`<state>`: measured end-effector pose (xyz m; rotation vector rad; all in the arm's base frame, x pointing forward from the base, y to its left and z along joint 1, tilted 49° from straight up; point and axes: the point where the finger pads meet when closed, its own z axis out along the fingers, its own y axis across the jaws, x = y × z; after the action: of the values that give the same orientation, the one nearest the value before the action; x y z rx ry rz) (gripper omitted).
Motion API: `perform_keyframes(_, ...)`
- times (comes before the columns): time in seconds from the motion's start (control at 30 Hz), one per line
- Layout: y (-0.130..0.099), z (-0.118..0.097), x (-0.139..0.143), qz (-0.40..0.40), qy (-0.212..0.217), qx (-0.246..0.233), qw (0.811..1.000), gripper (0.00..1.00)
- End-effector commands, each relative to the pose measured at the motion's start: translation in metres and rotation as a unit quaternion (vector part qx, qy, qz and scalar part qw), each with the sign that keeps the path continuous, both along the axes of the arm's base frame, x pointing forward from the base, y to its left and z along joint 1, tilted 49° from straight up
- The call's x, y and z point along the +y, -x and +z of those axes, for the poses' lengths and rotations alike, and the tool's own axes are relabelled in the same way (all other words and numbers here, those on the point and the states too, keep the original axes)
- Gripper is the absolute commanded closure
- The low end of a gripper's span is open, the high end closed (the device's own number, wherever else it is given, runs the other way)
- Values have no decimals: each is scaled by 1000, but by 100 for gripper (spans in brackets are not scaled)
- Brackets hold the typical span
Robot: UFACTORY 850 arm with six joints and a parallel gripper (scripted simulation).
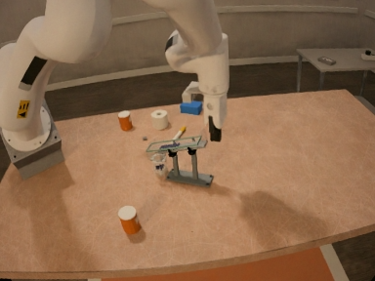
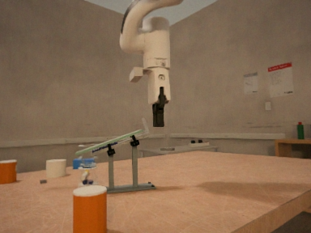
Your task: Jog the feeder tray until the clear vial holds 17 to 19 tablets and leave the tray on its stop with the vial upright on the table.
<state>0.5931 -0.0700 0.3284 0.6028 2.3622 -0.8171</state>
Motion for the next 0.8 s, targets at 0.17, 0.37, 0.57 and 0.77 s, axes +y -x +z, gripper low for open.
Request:
perform_keyframes(0.17,-1,1,0,0,0,-1,1000,100)
perform_keyframes(0.37,-1,1,0,0,0,-1,1000,100)
perform_keyframes(0.57,-1,1,0,0,0,-1,1000,100)
perform_keyframes(0.77,5,-7,1,0,0,-1,1000,100)
